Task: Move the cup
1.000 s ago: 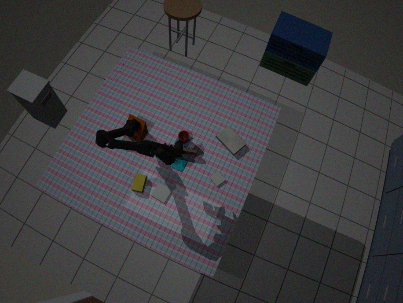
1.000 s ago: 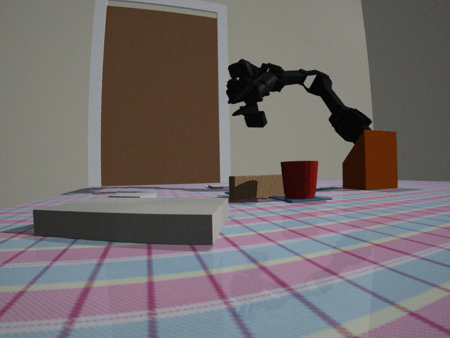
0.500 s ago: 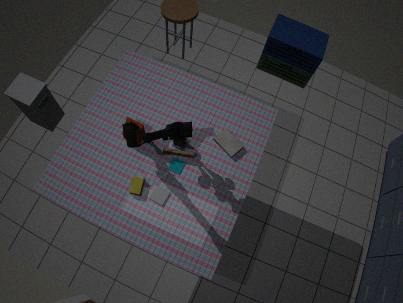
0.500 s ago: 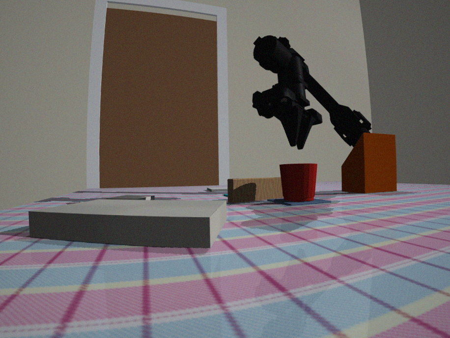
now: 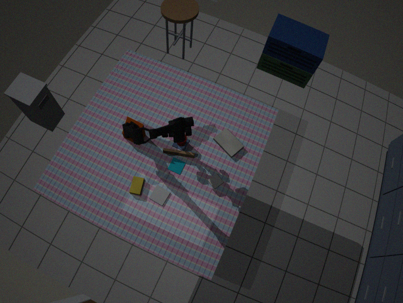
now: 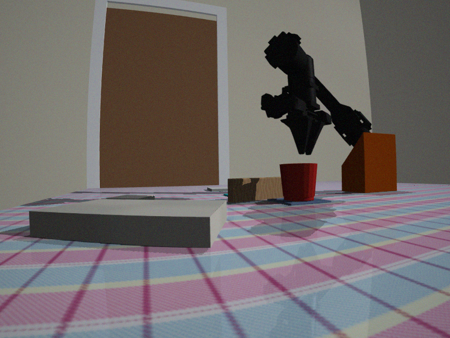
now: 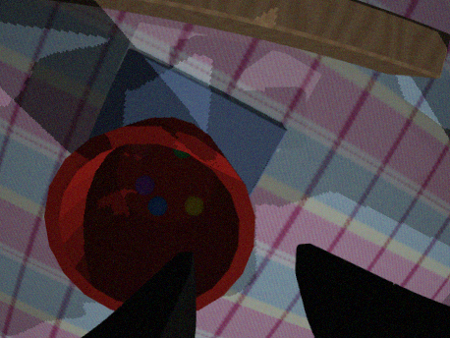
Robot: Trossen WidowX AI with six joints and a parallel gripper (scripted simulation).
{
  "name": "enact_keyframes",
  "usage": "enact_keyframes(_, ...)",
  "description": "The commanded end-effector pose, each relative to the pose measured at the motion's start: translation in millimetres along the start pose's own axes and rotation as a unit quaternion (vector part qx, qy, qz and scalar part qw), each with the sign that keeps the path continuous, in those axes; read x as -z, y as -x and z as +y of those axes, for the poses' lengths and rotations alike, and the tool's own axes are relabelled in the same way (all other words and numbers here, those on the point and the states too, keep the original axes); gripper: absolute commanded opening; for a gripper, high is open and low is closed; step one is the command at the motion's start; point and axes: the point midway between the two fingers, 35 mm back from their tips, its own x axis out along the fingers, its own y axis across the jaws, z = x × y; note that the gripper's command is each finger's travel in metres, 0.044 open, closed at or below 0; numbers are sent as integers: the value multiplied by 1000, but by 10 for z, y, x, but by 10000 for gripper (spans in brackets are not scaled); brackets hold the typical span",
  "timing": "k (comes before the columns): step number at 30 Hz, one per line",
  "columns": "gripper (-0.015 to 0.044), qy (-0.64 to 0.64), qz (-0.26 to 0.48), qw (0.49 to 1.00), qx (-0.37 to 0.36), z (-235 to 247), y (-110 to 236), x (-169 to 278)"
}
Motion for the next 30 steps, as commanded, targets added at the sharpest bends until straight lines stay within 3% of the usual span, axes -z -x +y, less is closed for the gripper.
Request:
enact_keyframes(1,148,1,-3,1000,-1,7,-50,-10)
enact_keyframes(30,148,1,-4,1000,0,-5,-528,-19)
